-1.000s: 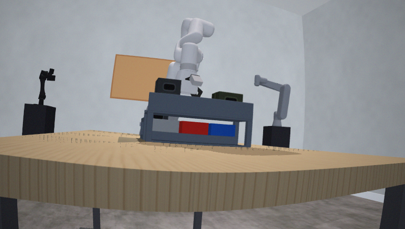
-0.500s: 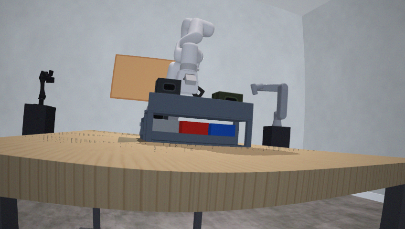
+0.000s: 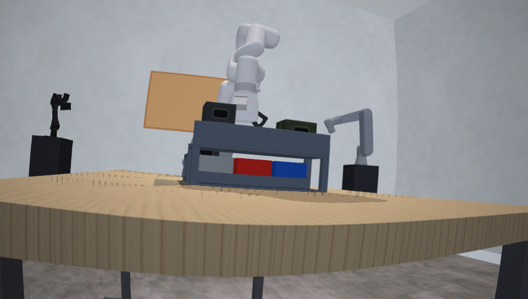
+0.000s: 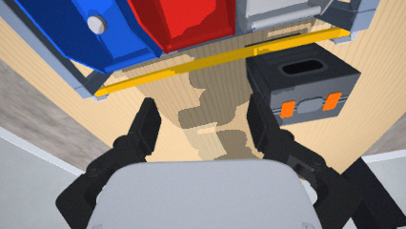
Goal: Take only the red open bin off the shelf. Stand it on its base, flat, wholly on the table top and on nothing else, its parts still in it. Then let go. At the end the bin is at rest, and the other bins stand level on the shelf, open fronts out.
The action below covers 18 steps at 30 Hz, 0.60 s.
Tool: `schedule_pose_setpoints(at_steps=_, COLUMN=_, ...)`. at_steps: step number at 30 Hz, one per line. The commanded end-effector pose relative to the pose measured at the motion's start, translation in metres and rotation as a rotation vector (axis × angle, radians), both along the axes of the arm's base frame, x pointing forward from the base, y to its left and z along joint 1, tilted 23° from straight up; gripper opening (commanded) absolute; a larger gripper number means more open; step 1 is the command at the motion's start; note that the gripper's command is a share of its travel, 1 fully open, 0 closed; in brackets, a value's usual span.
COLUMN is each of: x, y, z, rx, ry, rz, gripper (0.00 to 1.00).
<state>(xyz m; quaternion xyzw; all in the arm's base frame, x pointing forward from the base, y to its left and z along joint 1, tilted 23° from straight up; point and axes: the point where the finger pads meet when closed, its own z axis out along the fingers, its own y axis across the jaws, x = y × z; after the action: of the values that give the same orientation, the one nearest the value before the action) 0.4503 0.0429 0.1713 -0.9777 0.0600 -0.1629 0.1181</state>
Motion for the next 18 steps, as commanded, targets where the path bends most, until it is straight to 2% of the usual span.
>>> schedule_pose_setpoints(at_steps=1, x=0.0009, y=-0.0002, z=0.0015, rx=-0.001, ry=-0.003, rz=-0.003, gripper=1.0)
schedule_pose_setpoints(at_steps=4, x=0.0009, y=-0.0002, z=0.0015, rx=-0.001, ry=-0.003, rz=-0.003, gripper=1.0)
schedule_pose_setpoints(at_steps=9, x=0.0009, y=-0.0002, z=0.0015, rx=0.086, ry=0.052, rz=-0.241, gripper=1.0)
schedule_pose_setpoints(at_steps=18, x=0.0009, y=-0.0002, z=0.0015, rx=0.086, ry=0.052, rz=-0.241, gripper=1.0)
